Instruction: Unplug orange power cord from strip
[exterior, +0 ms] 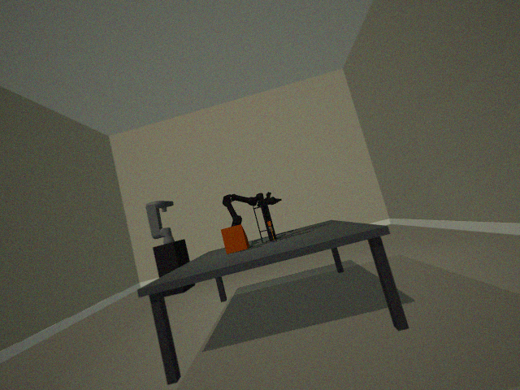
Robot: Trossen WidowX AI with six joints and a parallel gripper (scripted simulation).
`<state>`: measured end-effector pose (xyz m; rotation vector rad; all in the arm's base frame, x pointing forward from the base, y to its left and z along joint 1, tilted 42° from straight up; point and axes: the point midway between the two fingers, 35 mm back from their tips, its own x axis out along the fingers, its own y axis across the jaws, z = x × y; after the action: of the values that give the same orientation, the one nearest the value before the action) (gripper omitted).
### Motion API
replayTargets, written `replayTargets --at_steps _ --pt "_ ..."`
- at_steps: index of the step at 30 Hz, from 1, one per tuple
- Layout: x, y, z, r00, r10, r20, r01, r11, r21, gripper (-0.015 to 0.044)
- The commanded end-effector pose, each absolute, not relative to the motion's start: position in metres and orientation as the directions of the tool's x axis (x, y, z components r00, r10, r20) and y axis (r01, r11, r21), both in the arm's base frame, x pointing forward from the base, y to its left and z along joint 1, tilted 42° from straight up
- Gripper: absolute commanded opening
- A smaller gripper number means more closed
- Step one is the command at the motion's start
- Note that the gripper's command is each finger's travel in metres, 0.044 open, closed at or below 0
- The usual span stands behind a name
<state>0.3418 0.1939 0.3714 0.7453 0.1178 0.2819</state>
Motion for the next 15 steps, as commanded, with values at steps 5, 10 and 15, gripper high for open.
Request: replayTargets --at_steps 5,10,15 --pt "0.384 0.152 0.330 0.965 0.206 -0.162 -0.059 0.772 0.633 0.0160" --pt "0.405 0.119 0.302 0.953 0.144 -0.266 0.049 0.796 0.604 0.0160" --pt "0.420 0.083 0.272 0.924 0.085 -0.373 0.158 0.802 0.576 0.0160"
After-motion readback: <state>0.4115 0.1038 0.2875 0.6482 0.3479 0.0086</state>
